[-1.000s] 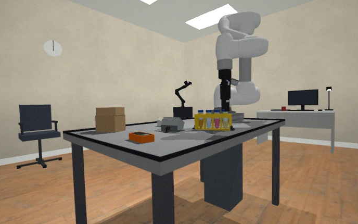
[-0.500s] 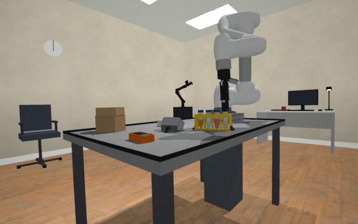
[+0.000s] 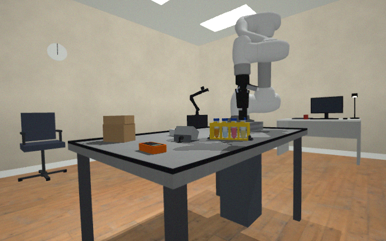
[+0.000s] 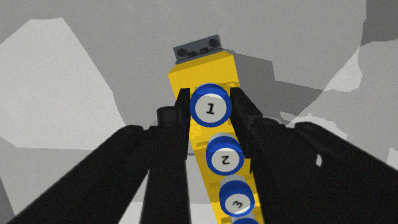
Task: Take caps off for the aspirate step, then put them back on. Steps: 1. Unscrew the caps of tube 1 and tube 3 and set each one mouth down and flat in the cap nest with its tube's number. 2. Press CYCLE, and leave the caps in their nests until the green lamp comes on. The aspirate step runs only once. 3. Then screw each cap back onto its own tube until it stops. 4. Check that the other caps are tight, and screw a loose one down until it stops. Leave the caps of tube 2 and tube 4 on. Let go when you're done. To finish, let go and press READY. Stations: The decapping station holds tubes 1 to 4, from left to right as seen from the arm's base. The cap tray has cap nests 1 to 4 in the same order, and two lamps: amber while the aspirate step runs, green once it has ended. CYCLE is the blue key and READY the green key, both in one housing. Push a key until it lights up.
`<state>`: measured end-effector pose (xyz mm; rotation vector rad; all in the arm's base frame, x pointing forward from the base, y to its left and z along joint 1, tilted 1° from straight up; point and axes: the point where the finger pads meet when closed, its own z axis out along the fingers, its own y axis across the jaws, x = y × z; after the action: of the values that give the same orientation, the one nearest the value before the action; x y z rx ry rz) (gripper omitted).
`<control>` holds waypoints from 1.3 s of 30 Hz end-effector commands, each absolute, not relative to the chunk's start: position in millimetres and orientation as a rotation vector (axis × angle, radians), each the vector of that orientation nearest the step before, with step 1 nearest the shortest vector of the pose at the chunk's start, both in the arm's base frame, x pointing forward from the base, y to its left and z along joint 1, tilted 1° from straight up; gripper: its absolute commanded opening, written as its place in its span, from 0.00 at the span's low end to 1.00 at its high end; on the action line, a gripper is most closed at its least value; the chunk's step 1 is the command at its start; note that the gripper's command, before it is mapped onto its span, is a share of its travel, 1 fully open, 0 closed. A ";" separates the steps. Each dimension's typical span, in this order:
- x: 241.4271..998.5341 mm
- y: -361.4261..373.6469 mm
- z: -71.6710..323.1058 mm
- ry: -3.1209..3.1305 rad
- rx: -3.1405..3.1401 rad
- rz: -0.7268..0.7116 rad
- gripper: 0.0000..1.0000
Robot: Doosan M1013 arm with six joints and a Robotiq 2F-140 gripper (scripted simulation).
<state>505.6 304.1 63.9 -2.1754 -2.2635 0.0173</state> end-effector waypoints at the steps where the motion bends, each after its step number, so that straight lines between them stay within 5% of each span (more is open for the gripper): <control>1: 505.9 304.4 64.5 -2.263 -2.176 0.015 0.30; 28: 505.9 304.5 64.6 -2.747 -1.515 0.014 0.30; 29: 505.9 304.5 64.5 -2.747 -1.515 0.014 0.41; 39: 505.8 304.4 64.6 -2.747 -1.515 0.014 0.41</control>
<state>505.5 304.2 64.0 -1.5146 -2.7470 0.0162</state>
